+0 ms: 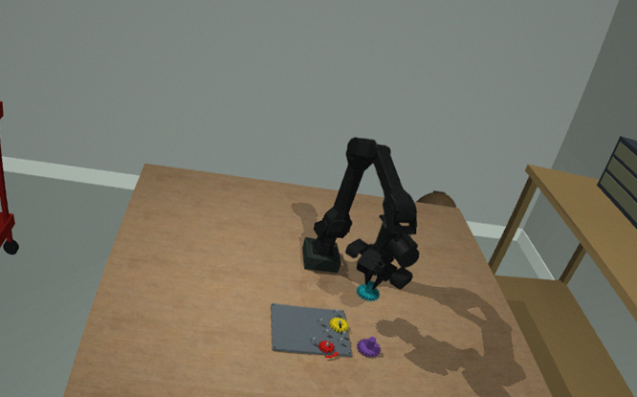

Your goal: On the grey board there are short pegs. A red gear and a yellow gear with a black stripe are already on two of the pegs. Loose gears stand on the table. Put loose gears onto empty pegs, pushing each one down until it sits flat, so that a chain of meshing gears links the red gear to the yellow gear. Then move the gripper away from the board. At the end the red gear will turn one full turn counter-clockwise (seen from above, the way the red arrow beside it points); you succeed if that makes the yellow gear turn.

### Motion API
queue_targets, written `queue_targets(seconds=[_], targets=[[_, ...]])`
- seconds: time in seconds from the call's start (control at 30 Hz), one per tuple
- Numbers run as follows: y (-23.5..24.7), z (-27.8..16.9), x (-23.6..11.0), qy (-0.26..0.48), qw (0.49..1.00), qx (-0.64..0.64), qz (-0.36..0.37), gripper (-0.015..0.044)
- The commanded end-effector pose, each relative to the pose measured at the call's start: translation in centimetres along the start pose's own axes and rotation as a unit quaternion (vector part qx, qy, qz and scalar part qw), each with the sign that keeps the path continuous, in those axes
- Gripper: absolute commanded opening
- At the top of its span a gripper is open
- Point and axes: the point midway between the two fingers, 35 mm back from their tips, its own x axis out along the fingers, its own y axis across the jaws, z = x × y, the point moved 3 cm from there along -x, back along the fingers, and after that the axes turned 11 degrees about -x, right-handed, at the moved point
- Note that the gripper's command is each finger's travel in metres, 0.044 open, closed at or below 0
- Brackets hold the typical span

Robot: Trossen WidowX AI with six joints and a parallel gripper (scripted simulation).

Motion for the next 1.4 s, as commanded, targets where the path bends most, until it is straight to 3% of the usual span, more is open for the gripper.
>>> queue_targets(seconds=[0.0,0.6,1.37], targets=[[0.0,0.0,-1.3,0.0,1.0,-0.002,0.004,0.0],[-0.7,-0.2,-5.1,0.0,1.0,-0.002,0.004,0.0],[-1.0,5.5,-2.0,-0.003,1.0,0.0,0.004,0.0]])
